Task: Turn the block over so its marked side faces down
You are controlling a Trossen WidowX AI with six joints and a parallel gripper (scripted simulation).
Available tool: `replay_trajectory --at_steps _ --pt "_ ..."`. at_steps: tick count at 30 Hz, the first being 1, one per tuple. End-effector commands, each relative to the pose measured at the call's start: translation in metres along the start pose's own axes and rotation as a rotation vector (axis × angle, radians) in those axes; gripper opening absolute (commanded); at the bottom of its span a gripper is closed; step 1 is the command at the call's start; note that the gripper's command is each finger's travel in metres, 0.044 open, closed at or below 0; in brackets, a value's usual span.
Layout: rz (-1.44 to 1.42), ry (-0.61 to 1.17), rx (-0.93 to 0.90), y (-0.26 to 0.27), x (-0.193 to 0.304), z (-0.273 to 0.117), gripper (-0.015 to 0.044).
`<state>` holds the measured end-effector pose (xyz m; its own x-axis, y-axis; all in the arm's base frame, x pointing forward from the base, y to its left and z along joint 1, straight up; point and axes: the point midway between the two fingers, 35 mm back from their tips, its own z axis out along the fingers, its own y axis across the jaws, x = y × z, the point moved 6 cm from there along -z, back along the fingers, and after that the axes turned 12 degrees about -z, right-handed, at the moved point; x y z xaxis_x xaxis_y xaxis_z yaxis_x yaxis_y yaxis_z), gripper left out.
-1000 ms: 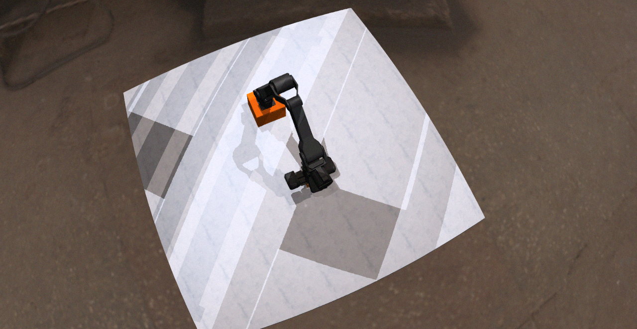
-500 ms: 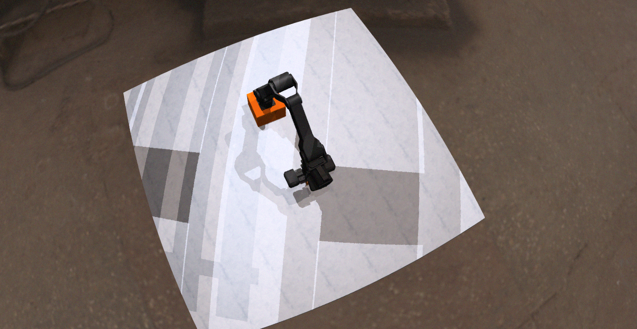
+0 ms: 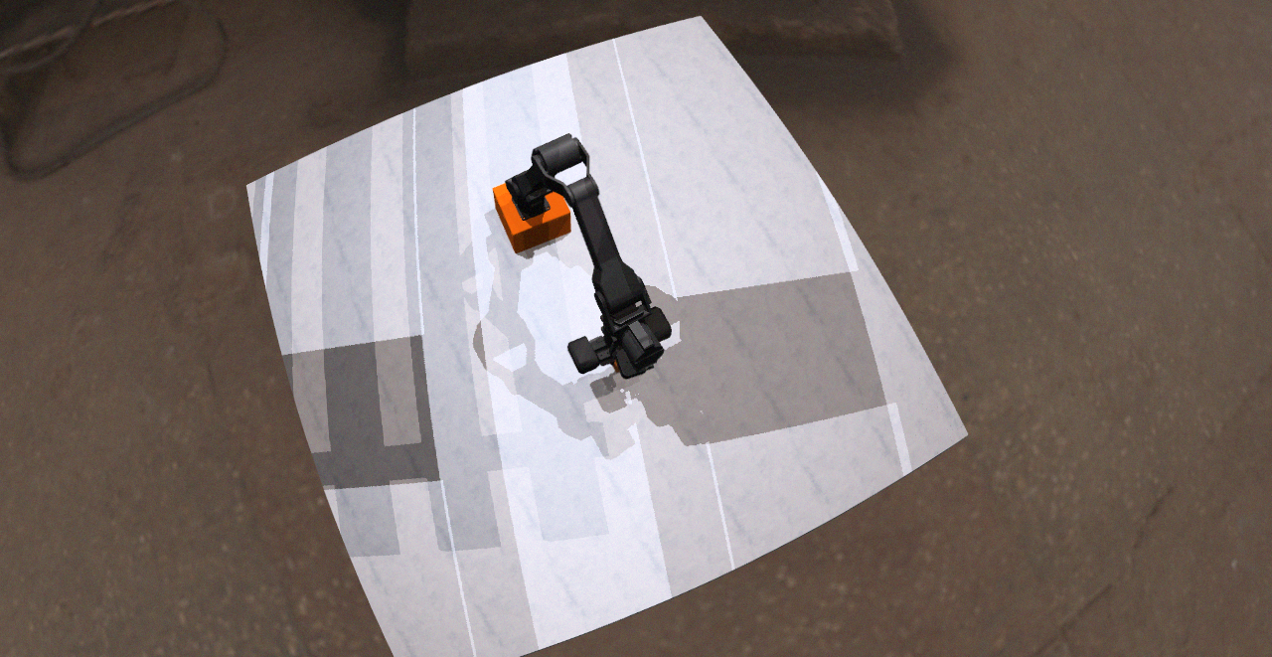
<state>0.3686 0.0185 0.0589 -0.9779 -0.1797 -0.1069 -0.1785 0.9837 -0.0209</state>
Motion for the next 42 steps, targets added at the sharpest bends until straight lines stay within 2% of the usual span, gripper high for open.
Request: replay_trajectory --at_steps 1,25,32,42 --pt "0.004 -0.066 0.018 0.001 0.003 0.0 0.0" --pt "0.006 -0.421 0.093 0.006 0.031 0.007 0.0" --pt "0.007 -0.433 0.096 0.006 0.032 0.007 0.0" --pt "0.003 -0.565 0.125 0.007 0.031 0.032 0.0"
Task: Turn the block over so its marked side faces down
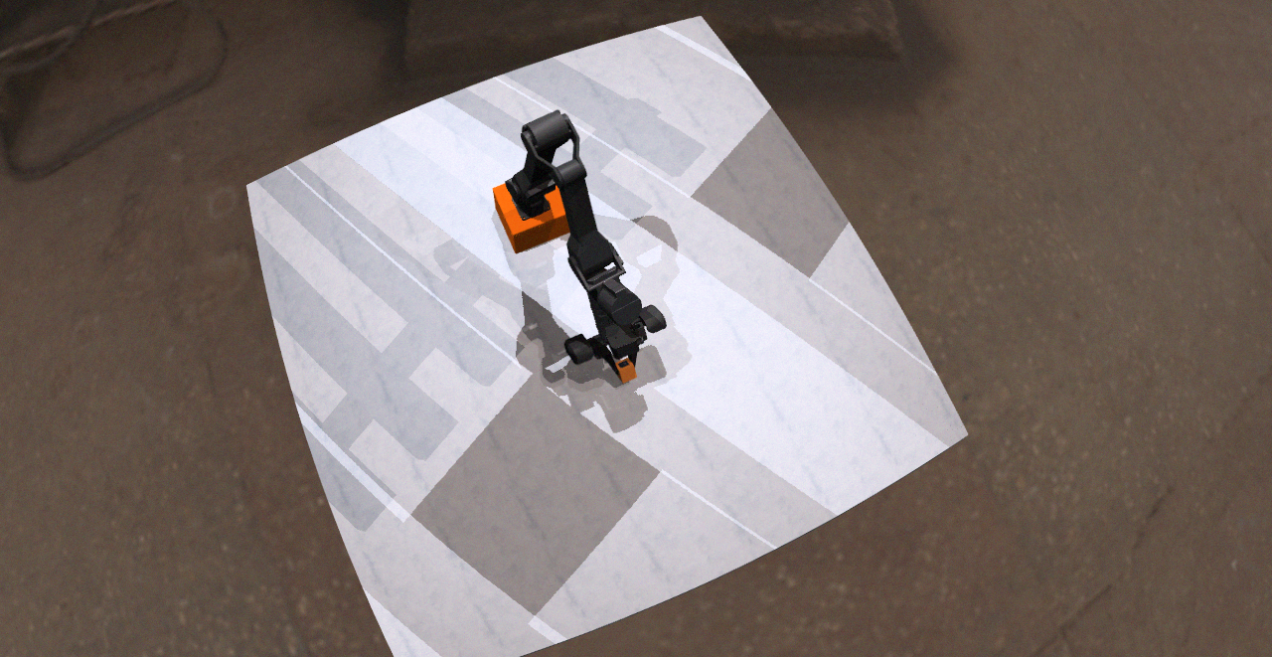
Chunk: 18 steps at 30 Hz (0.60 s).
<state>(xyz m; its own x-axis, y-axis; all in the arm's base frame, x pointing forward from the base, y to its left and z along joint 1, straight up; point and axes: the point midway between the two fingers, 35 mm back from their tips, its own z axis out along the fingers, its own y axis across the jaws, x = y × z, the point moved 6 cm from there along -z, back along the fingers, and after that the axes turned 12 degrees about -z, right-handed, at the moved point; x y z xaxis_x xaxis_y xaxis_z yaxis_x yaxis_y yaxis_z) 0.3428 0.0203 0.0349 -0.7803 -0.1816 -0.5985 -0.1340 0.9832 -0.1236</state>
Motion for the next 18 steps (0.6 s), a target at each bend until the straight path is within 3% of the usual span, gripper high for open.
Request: replay_trajectory --at_steps 1,18 --pt "-0.002 -0.042 0.014 0.002 0.01 0.01 0.0" --pt "-0.002 -0.281 0.065 0.007 0.035 0.02 0.0"
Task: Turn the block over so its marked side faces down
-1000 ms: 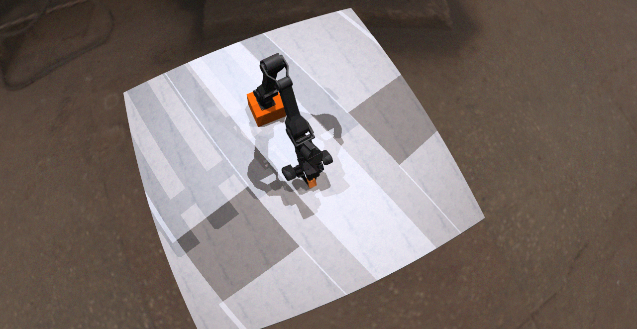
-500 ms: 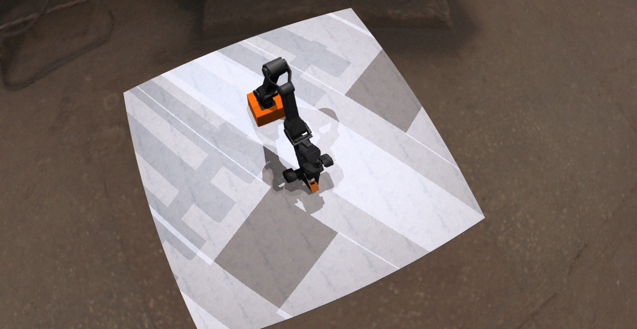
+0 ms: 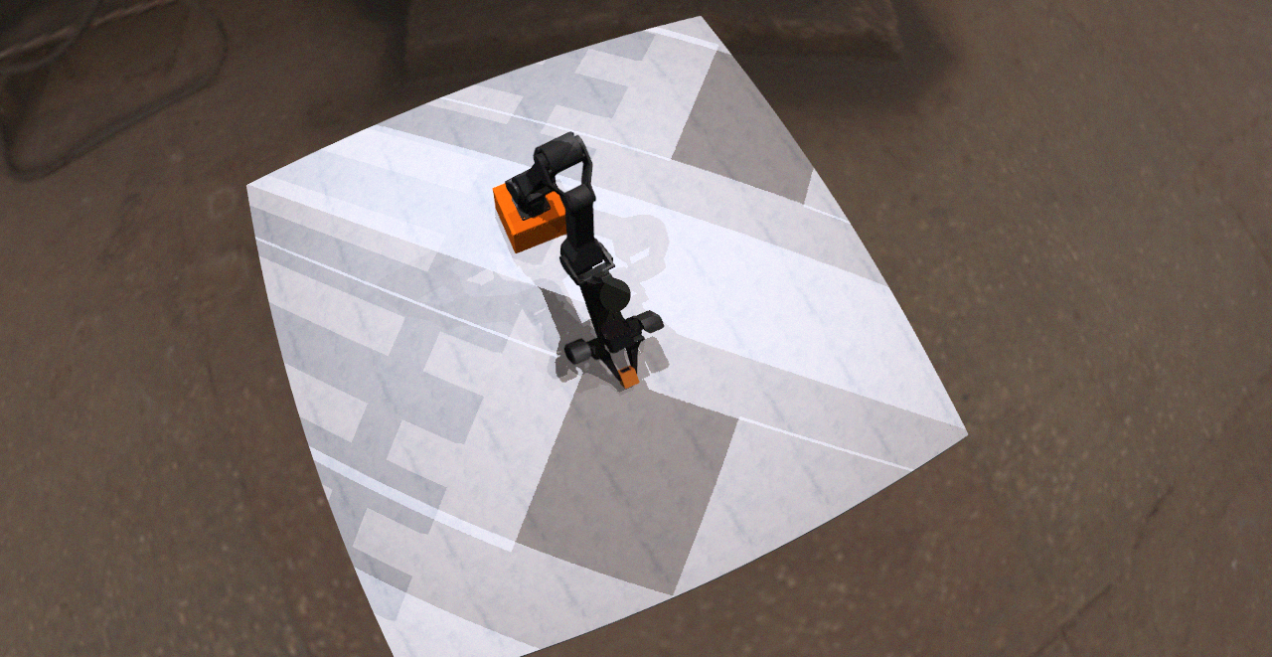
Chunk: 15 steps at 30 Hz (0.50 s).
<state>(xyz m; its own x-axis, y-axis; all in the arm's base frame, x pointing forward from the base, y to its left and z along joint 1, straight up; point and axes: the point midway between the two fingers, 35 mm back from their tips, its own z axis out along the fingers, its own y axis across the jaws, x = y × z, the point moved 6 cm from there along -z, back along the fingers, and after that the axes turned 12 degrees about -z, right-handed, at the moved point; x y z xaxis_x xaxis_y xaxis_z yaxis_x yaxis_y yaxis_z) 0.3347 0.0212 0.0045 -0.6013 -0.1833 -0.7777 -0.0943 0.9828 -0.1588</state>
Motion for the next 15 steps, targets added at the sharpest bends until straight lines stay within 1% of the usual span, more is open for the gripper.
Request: replay_trajectory --at_steps 1,8,15 --pt "-0.006 -0.041 0.014 0.0013 0.0115 -0.0024 0.0" --pt "-0.003 -0.136 0.035 0.002 0.0193 -0.0108 0.0" --pt "-0.003 -0.164 0.041 0.0022 0.0212 -0.0121 0.0"
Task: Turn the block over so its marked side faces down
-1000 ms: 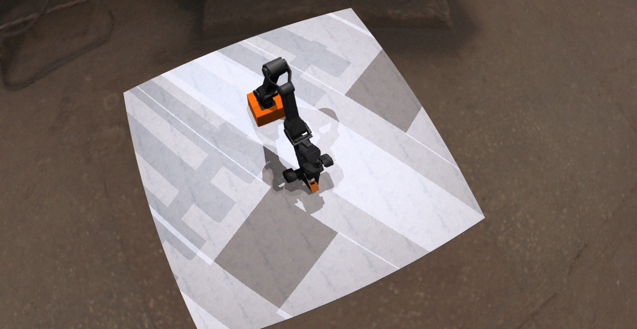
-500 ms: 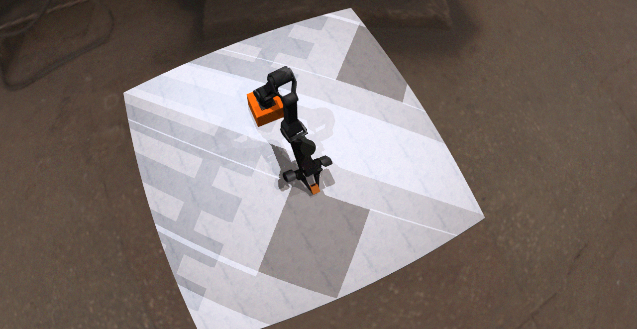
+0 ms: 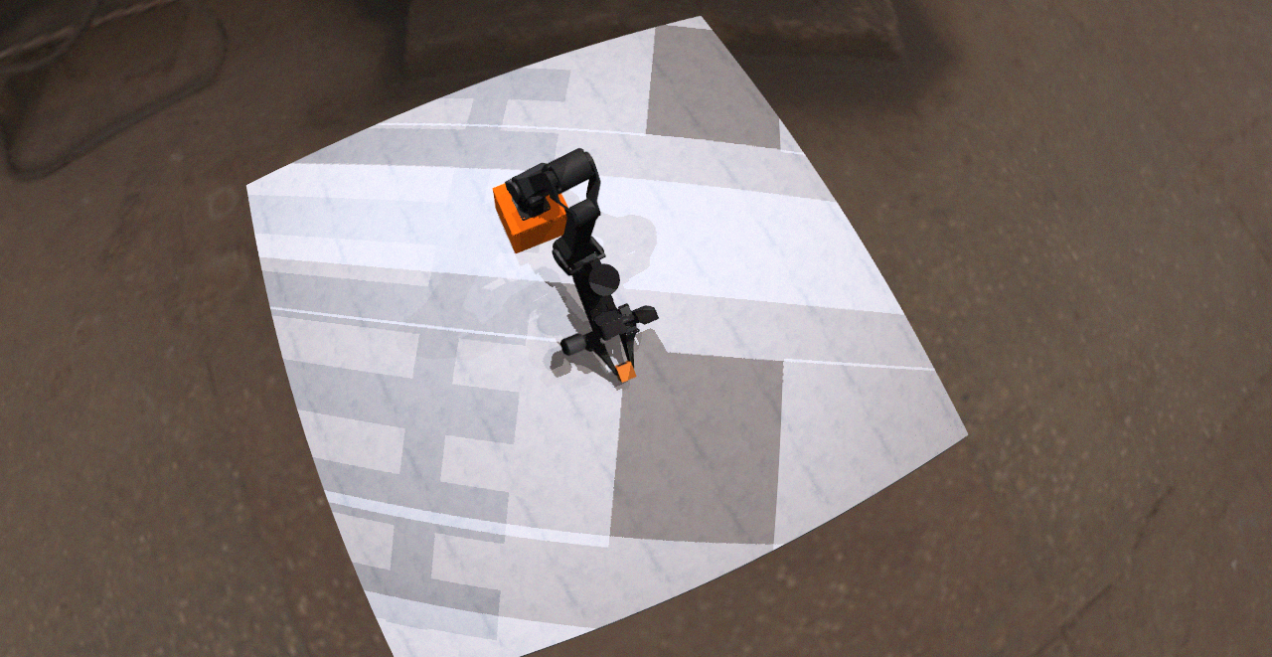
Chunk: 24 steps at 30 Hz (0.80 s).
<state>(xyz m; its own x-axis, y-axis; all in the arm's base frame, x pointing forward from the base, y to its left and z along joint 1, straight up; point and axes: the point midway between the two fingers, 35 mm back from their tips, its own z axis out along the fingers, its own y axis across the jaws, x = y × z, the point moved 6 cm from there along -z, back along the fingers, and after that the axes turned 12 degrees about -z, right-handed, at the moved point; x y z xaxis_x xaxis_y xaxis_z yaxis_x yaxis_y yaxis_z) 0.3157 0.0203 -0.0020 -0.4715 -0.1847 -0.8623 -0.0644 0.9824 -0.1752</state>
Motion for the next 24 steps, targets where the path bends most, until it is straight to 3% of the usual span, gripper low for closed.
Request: replay_trajectory --at_steps 1,13,24 --pt "-0.006 -0.011 0.007 0.0002 0.0044 -0.0018 0.0" --pt "-0.006 -0.011 0.007 0.0002 0.0044 -0.0018 0.0" --pt "-0.006 -0.011 0.007 0.0002 0.0044 -0.0018 0.0289"
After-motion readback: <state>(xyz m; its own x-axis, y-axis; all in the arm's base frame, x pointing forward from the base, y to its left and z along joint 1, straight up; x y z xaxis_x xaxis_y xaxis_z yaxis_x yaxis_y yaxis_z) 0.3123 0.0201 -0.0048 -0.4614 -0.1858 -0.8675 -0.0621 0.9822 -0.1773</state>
